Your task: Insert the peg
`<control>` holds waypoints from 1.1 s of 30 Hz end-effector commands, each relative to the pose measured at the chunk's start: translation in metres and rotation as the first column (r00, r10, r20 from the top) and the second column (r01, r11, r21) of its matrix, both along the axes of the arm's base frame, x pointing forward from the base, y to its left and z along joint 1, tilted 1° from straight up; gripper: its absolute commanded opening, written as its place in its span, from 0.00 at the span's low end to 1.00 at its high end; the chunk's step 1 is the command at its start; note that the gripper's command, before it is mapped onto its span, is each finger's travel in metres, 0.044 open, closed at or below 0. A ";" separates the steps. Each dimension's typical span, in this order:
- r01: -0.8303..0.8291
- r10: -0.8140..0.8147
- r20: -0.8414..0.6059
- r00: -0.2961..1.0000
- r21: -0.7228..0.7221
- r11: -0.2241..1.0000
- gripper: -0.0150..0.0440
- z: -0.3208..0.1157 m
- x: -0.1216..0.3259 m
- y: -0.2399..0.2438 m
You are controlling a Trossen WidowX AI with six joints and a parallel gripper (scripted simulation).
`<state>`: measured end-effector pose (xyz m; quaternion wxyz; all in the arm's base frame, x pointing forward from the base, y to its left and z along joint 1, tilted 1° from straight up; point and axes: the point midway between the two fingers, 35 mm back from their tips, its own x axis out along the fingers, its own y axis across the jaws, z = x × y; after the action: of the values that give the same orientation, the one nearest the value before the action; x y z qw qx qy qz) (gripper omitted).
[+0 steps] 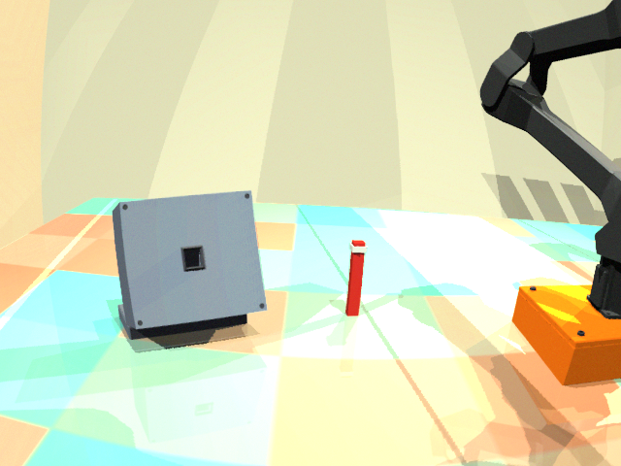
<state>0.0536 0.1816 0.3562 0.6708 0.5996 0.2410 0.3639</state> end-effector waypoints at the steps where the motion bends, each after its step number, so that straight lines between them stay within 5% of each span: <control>1: 0.001 -0.001 0.002 1.000 -0.002 1.000 0.98 0.000 0.000 0.000; 33: 0.260 -0.112 0.356 0.928 -0.399 0.879 1.00 -0.012 0.040 0.034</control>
<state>0.0885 0.2106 0.3479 0.8322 0.4175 0.1499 0.3326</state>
